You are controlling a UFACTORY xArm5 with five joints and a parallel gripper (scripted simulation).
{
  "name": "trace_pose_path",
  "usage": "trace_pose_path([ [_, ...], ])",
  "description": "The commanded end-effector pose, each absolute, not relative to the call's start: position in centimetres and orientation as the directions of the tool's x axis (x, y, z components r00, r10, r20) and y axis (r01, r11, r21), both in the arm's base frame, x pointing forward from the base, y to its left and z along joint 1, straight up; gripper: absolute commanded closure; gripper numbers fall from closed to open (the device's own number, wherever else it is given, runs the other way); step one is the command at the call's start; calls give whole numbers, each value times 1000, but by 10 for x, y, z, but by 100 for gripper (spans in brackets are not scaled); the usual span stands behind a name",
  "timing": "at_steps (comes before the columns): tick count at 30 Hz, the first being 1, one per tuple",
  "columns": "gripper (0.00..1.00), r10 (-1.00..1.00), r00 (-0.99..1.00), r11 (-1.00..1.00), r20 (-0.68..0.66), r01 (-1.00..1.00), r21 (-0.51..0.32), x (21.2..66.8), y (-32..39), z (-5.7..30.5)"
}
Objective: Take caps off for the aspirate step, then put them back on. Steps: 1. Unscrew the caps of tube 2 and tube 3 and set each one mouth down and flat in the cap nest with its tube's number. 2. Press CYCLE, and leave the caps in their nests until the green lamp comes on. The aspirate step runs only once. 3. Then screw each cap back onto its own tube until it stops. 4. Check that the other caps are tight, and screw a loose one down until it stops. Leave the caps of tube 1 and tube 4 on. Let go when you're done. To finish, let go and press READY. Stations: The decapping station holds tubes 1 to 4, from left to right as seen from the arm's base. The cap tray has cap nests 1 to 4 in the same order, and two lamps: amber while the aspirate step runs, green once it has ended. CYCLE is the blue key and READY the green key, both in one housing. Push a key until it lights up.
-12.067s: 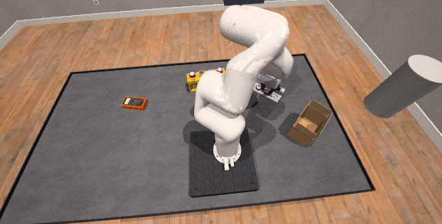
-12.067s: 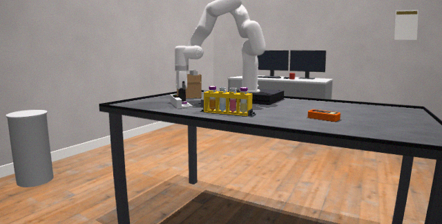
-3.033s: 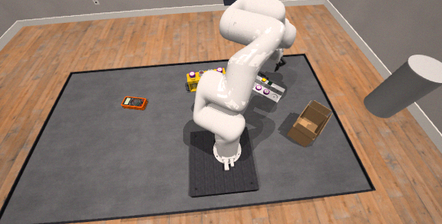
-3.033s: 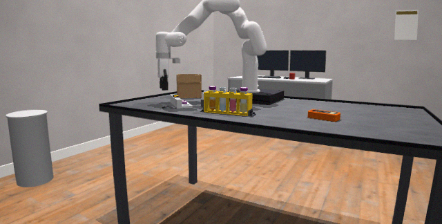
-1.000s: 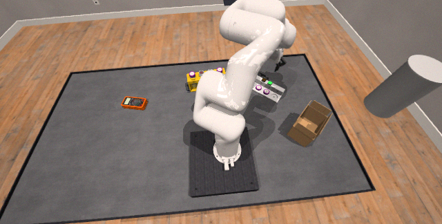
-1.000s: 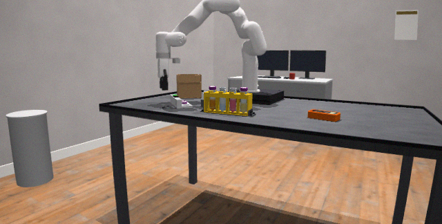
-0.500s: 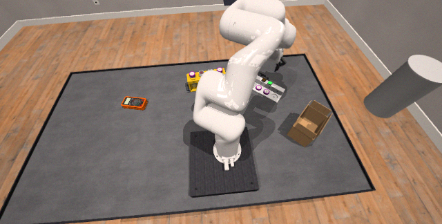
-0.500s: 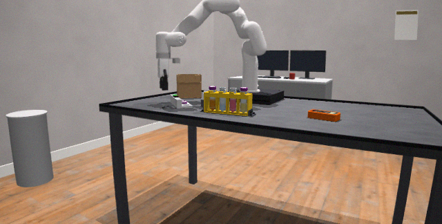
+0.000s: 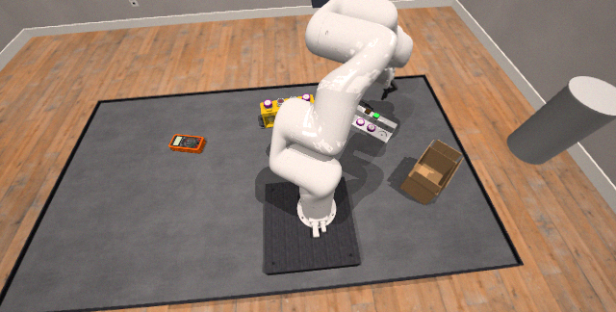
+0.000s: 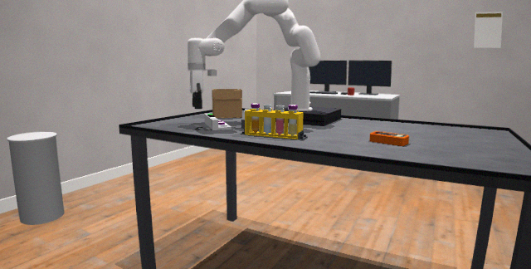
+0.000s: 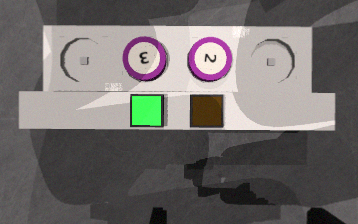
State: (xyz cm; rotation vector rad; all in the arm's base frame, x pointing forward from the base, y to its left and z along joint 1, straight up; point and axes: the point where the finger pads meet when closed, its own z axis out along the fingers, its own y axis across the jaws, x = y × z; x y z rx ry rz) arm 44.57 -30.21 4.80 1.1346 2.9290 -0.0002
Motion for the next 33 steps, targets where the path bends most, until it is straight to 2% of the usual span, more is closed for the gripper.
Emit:
trace_pose_path([
  [1,54,674,-739,739,-5,673,9,432,-291,63],
  [16,54,674,-739,739,-4,673,9,363,-236,120],
  [25,54,674,-739,739,-4,673,9,363,-236,120],
  [33,54,674,-739,739,-4,673,9,364,-236,80],
])
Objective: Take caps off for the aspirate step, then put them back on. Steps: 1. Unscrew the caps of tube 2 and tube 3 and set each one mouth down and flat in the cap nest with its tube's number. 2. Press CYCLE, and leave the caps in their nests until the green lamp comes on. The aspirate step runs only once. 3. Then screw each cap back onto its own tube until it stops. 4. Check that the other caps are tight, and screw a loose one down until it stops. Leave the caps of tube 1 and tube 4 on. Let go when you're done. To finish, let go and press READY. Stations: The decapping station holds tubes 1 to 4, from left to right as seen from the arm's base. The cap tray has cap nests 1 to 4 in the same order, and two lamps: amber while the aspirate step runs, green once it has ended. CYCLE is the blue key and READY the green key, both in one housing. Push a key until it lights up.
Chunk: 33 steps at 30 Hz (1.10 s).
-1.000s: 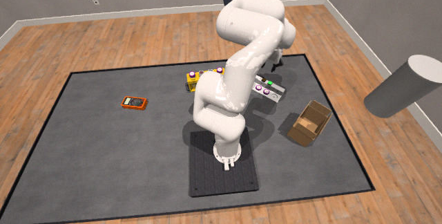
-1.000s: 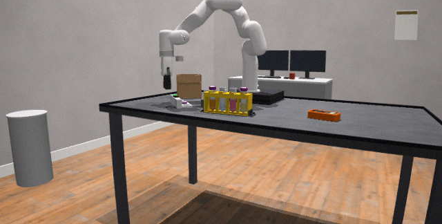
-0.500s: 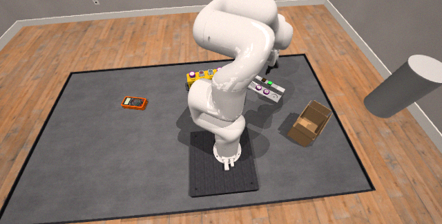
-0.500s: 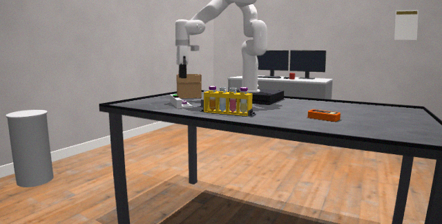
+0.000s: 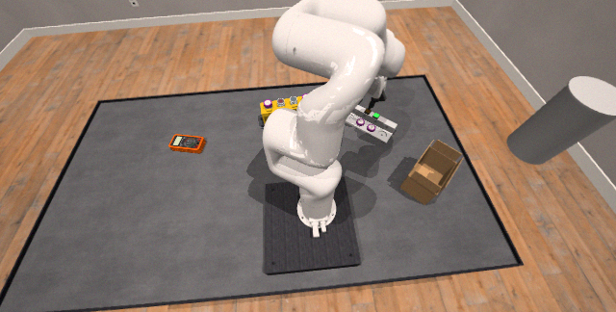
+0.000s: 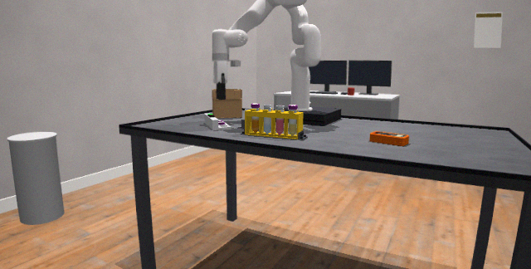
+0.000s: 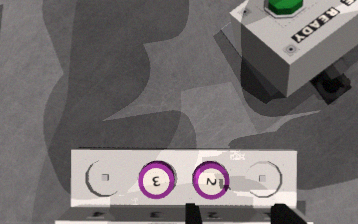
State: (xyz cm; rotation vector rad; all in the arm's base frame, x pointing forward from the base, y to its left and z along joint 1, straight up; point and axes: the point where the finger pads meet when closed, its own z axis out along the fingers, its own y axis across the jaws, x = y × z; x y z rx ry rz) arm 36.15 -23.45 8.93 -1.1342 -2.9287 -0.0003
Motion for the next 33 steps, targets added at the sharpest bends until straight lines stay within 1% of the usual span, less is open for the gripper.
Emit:
trace_pose_path([
  [1,54,674,-739,739,-4,673,9,364,-236,75],
  [5,54,674,-739,739,-4,673,9,364,-236,55],
  [7,54,674,-739,739,-4,673,9,364,-236,55],
  [20,54,674,-739,739,-4,673,9,365,-236,-10],
  [33,54,674,-739,739,-4,673,9,364,-235,-13],
])
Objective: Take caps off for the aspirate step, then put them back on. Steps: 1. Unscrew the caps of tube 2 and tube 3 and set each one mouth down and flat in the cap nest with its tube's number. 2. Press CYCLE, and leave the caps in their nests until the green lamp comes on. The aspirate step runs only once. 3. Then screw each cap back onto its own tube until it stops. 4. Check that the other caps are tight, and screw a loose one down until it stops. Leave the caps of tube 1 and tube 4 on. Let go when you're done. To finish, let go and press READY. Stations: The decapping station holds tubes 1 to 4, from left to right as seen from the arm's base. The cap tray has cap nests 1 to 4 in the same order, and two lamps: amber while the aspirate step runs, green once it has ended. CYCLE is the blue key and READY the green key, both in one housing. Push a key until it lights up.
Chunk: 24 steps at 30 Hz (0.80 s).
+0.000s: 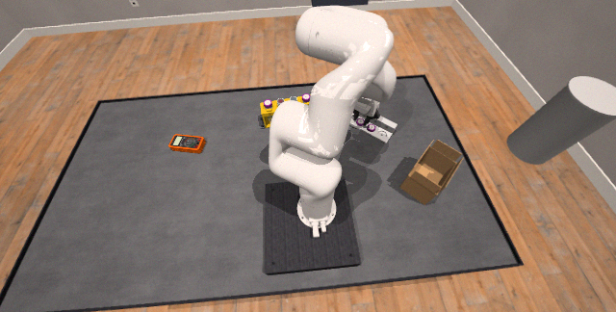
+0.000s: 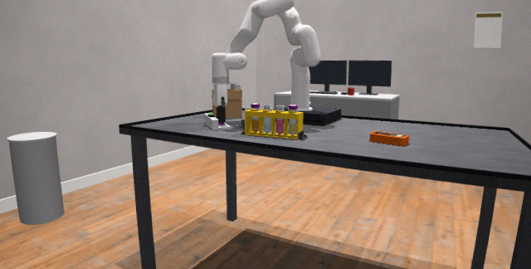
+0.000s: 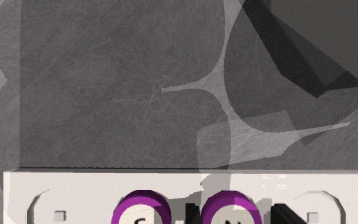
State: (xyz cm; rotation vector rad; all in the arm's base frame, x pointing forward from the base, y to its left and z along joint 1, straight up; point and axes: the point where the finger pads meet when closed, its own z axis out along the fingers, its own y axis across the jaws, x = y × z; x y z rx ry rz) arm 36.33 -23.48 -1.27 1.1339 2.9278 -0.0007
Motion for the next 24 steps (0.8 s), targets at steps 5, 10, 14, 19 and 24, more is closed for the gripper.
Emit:
trace_pose_path([
  [5,54,674,-739,739,-4,673,9,364,-235,-15],
  [10,54,674,-739,739,-4,673,9,364,-235,-17],
  [14,54,674,-739,739,-4,673,9,364,-235,-19],
  [19,54,674,-739,739,-4,673,9,364,-235,-20],
  [24,100,674,-739,739,-4,673,9,364,-235,-20],
])
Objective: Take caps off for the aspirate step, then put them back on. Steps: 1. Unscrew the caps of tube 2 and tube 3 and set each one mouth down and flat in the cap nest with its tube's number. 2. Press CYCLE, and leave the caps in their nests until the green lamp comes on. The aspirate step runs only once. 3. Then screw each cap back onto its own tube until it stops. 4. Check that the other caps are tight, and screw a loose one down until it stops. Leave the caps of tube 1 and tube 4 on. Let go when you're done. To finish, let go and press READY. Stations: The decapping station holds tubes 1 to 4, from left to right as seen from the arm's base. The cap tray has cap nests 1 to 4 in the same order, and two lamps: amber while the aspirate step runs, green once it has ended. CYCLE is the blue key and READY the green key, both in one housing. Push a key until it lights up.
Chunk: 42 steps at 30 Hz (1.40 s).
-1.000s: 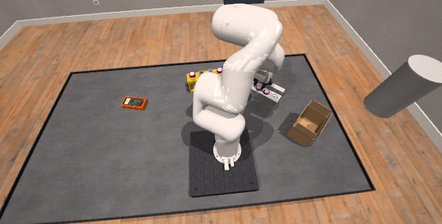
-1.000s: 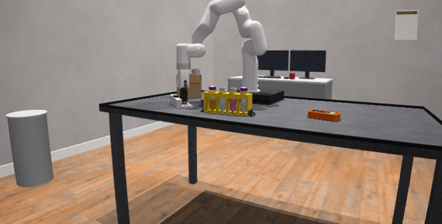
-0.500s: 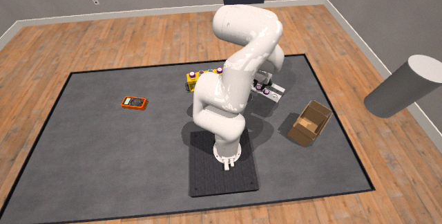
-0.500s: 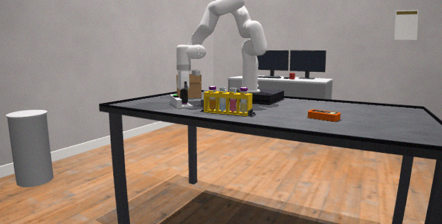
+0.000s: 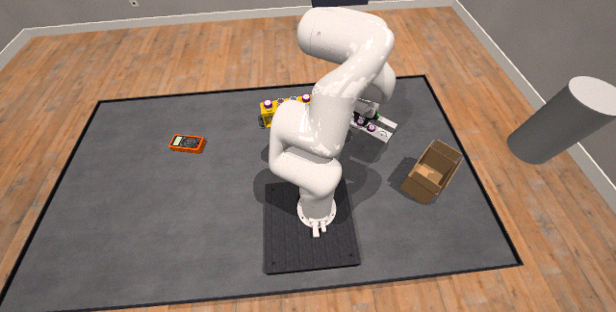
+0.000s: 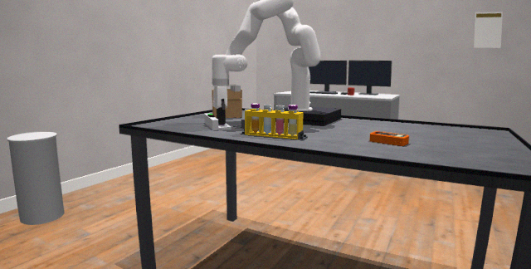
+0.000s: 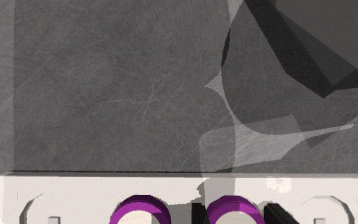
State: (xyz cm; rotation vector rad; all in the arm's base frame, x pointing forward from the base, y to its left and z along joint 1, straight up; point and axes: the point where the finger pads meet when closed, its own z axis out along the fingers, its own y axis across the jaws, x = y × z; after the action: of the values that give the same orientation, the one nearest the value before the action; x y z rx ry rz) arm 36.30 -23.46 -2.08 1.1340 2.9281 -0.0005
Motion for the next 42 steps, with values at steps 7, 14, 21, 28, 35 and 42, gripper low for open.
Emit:
trace_pose_path([
  [7,100,674,-739,739,-4,673,9,364,-235,-20],
  [14,100,674,-739,739,-4,673,9,364,-236,0],
  [21,100,674,-739,739,-4,673,9,364,-236,25],
  [28,100,674,-739,739,-4,673,9,364,-236,61],
  [35,100,674,-739,739,-4,673,9,364,-236,86],
  [42,100,674,-739,739,-4,673,9,363,-236,120],
])
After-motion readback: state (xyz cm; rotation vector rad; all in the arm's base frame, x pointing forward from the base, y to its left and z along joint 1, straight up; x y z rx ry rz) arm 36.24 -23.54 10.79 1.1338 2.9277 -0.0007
